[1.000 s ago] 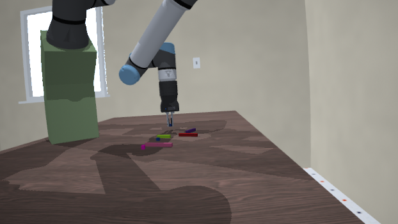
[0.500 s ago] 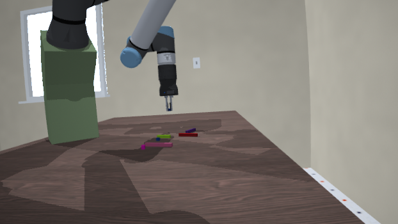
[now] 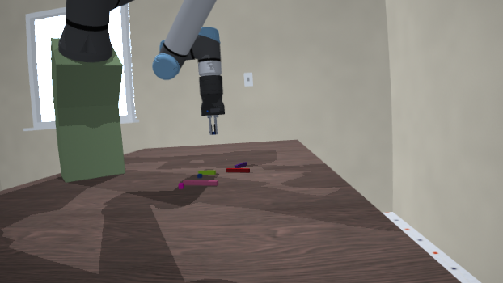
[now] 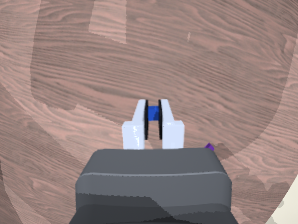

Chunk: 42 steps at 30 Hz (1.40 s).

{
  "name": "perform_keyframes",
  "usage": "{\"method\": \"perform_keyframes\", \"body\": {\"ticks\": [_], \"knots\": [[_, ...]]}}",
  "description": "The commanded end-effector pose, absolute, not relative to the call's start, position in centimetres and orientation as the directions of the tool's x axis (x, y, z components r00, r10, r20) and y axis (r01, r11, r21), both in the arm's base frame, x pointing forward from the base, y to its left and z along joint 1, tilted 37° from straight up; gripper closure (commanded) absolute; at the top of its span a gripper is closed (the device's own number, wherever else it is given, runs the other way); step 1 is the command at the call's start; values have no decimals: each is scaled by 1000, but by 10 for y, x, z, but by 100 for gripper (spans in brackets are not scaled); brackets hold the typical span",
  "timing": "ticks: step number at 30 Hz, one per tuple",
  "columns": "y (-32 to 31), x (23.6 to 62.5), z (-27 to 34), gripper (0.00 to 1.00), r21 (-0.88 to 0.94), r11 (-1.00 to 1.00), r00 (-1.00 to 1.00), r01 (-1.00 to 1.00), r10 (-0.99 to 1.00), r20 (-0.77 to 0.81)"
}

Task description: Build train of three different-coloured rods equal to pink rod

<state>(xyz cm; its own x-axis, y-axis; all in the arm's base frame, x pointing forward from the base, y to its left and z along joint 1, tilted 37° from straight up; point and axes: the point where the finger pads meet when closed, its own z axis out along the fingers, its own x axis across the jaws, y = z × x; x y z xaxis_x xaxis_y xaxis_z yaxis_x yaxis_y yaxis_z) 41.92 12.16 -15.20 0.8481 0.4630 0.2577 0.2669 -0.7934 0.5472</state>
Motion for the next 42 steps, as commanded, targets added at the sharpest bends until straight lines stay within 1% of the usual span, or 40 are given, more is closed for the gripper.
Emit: {"method": "perform_keyframes", "body": {"ticks": [1,8,12,17,23,25,33,37,42], "knots": [[122,419,-152,76,547,-793,848,267,463,258],[117,422,-148,76,549,-788,845,278,473,250],[104,431,-138,76,553,-773,836,311,499,228],[74,448,-116,76,563,-734,810,380,558,181],[21,466,-80,76,580,-661,757,477,644,112],[21,466,-80,76,580,-661,757,477,644,112],[-39,476,-40,76,600,-562,684,570,729,33],[-54,476,-31,76,605,-536,665,589,747,13],[-57,477,-29,76,606,-529,661,594,751,9]]}}
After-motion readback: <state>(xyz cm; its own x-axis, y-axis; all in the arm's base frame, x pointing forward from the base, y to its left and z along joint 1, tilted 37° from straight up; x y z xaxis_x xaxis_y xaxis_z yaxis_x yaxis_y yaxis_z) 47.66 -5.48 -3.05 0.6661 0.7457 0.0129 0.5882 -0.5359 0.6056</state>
